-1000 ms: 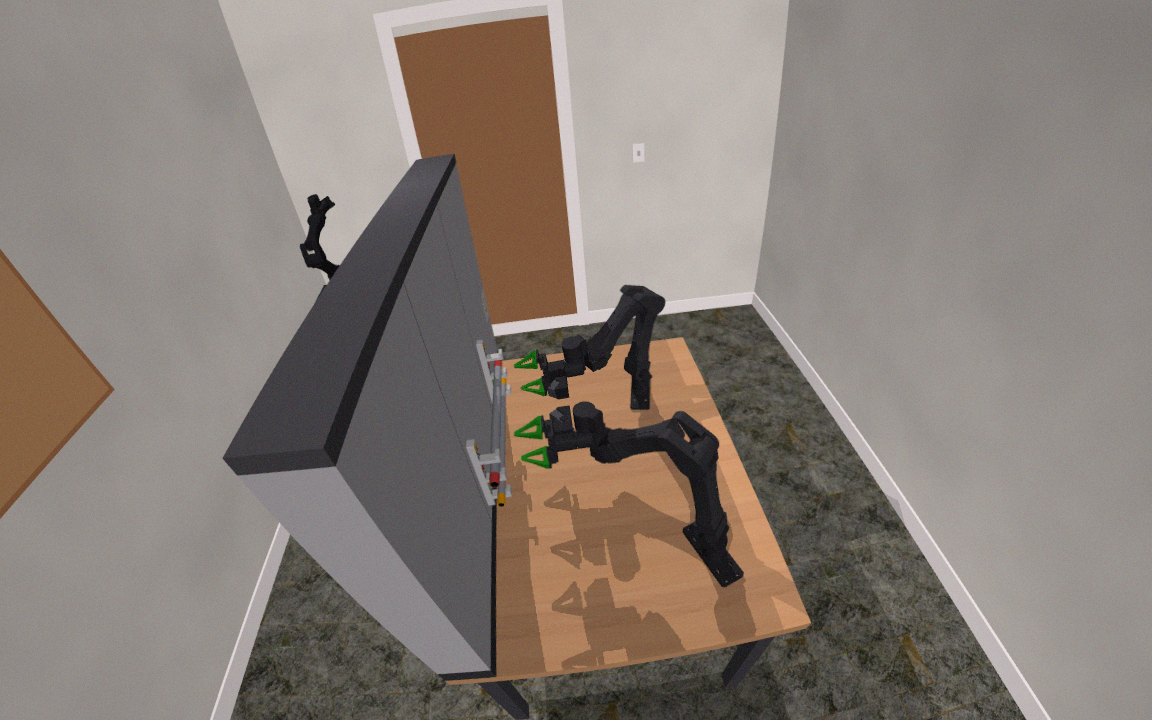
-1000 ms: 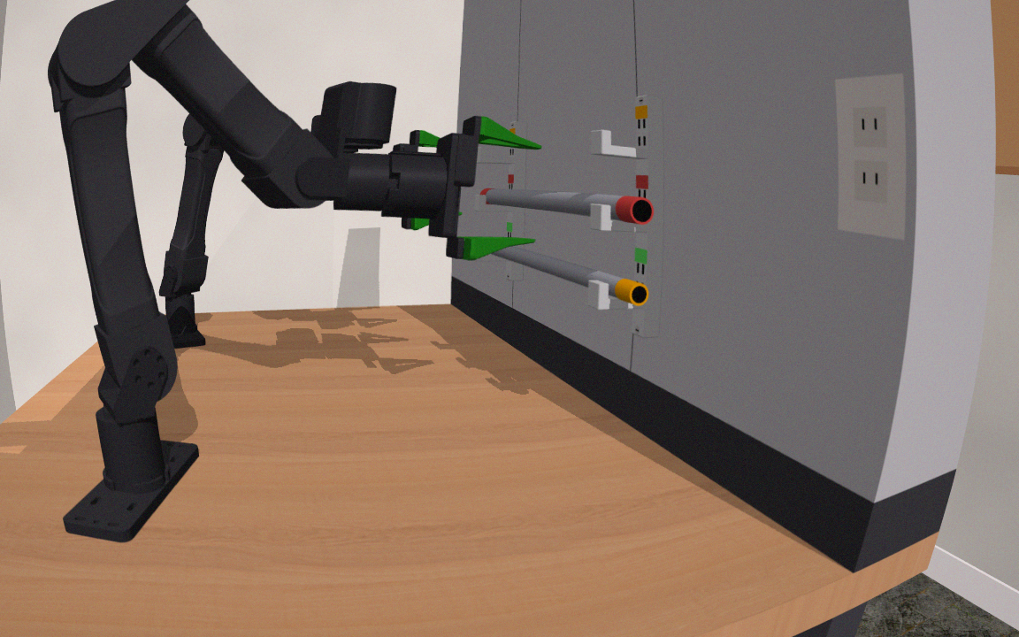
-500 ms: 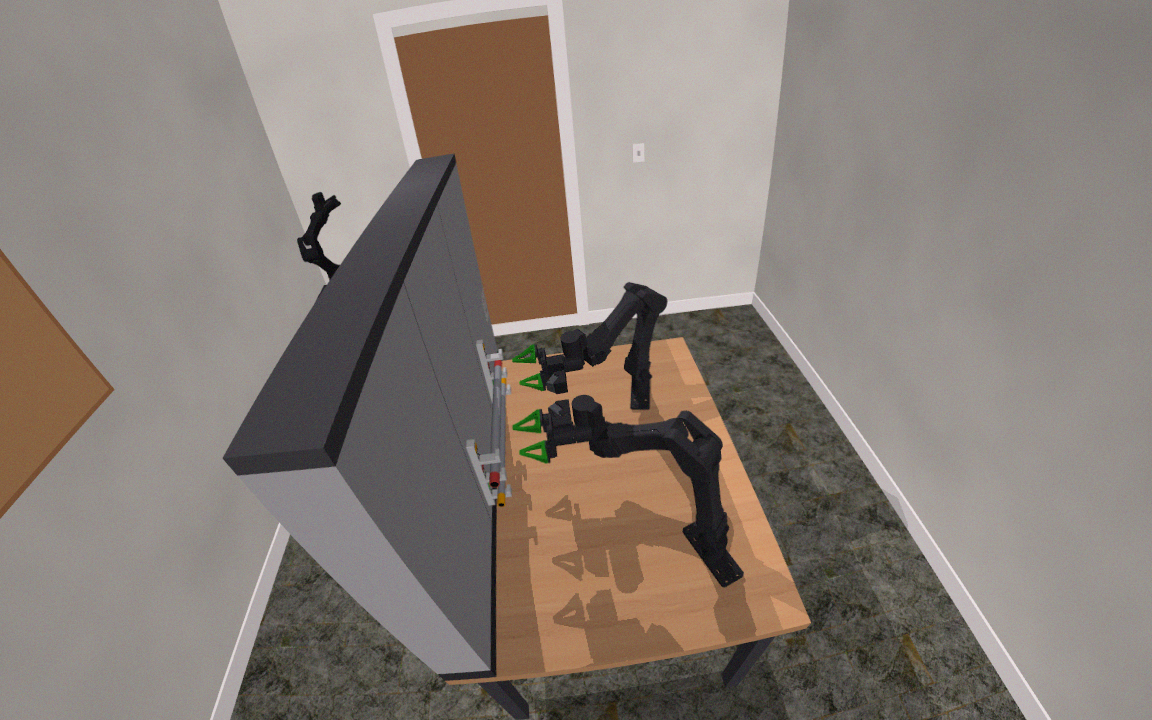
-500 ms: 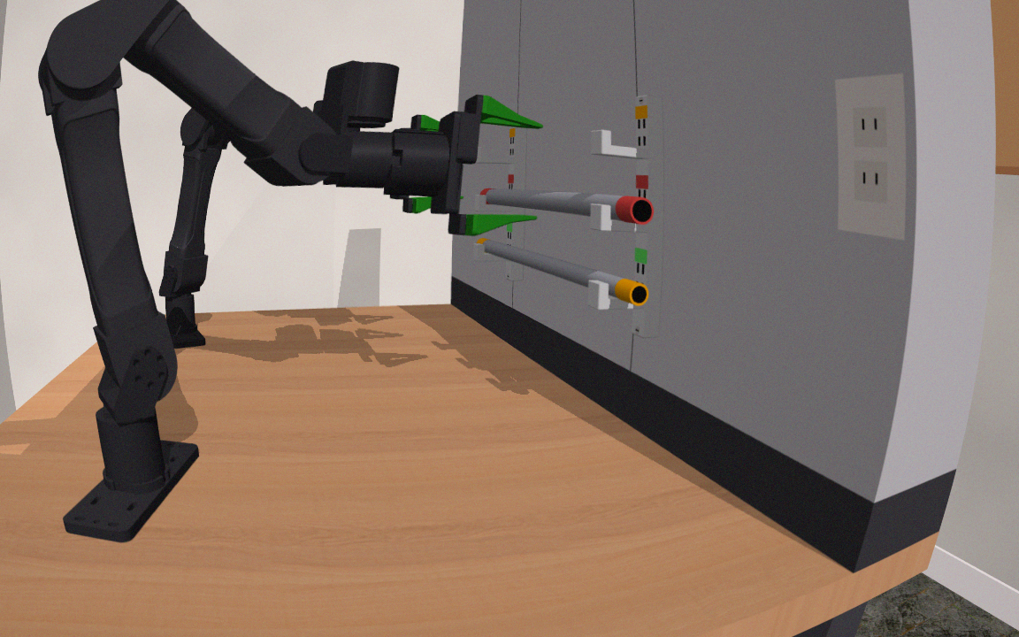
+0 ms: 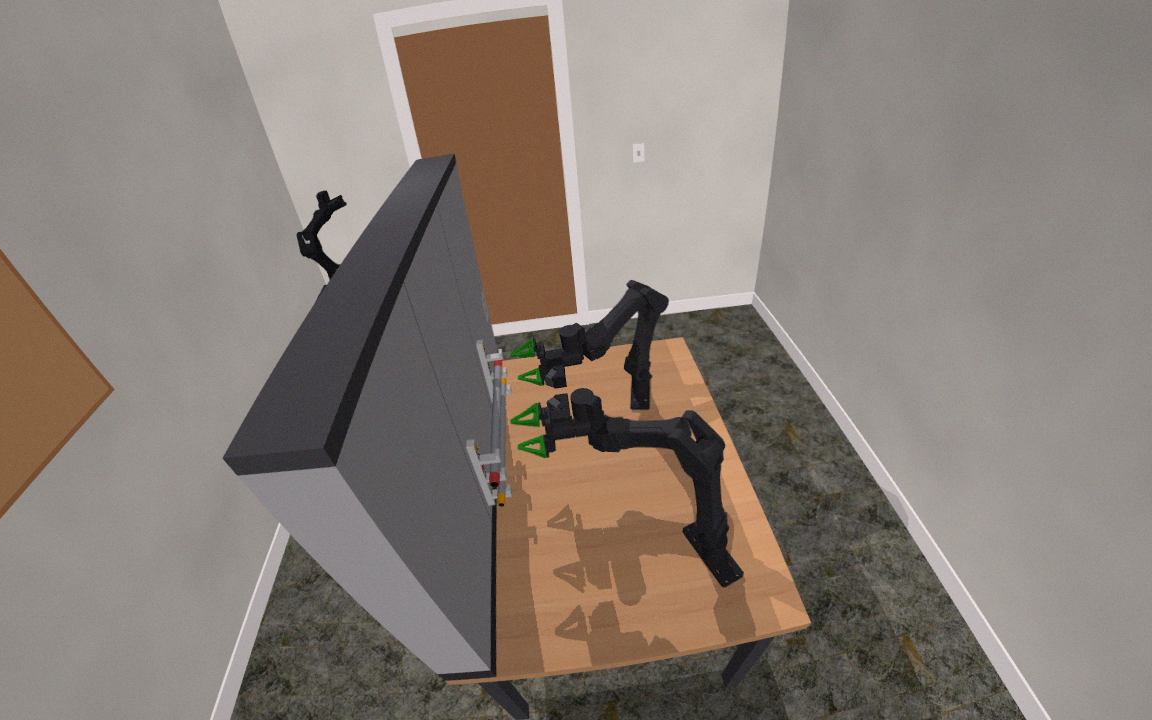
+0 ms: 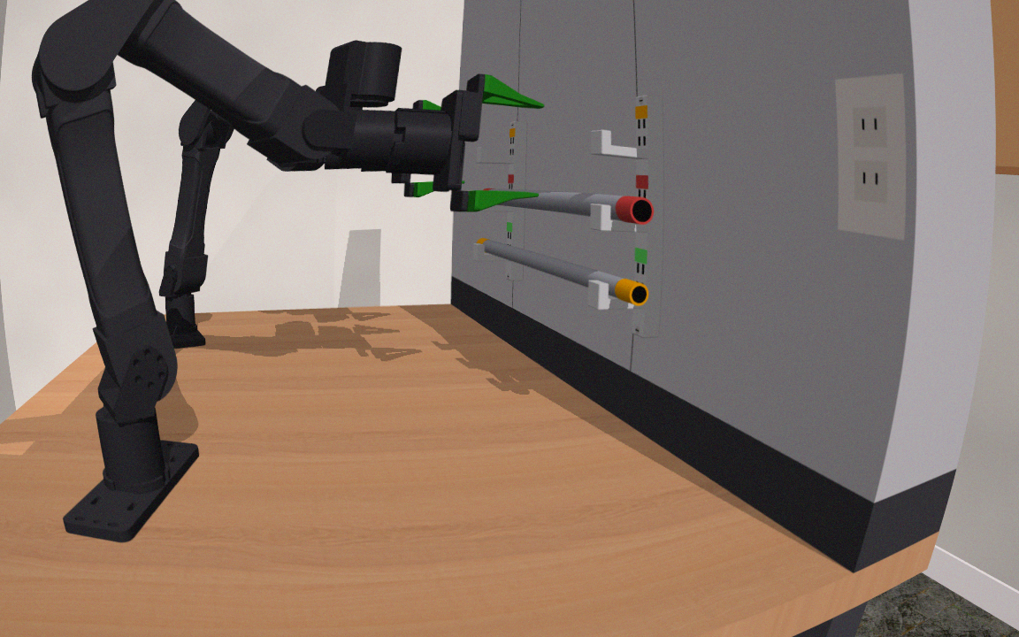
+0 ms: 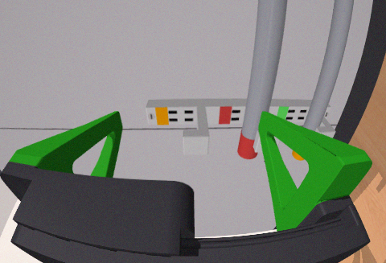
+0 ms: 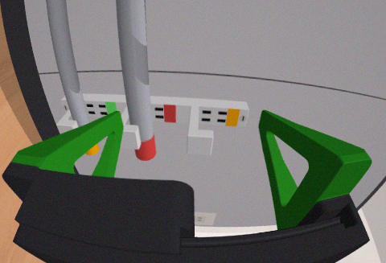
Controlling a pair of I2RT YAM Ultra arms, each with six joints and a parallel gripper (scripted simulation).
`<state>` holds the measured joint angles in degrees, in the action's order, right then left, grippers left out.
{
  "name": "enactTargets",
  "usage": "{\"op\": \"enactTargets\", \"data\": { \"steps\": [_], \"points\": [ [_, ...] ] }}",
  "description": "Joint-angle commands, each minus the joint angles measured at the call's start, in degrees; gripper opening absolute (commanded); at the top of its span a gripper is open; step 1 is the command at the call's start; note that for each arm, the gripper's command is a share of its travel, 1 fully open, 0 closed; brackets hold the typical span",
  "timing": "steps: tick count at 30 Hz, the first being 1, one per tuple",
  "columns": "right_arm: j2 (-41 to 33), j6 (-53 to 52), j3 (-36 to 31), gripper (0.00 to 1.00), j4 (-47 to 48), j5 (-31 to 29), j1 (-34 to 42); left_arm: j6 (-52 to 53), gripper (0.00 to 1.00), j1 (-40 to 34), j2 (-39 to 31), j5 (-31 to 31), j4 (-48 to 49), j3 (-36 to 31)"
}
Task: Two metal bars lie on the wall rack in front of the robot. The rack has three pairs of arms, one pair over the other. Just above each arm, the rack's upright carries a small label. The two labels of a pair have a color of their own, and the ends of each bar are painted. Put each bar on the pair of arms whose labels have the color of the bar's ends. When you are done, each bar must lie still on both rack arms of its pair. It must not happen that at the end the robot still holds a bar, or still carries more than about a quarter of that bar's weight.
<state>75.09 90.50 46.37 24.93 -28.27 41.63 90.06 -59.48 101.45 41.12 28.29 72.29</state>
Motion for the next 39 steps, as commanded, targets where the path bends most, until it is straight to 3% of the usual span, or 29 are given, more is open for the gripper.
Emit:
{"op": "enactTargets", "data": {
  "steps": [1,33,39],
  "points": [
    [-1.76,-0.45,2.69,1.0,-0.61,0.33,-0.47,0.02,1.0,0.41,-1.44,-0.48,-2.25,1.8],
    [-1.82,-0.46,2.66,1.0,-0.65,0.33,-0.47,-0.01,1.0,0.4,-1.45,-0.48,-2.36,1.84],
    [-0.68,-0.53,-0.2,0.97,3.17,0.38,-0.53,-0.1,0.96,0.45,-0.47,-0.52,1.08,-0.75]
  ]
}}
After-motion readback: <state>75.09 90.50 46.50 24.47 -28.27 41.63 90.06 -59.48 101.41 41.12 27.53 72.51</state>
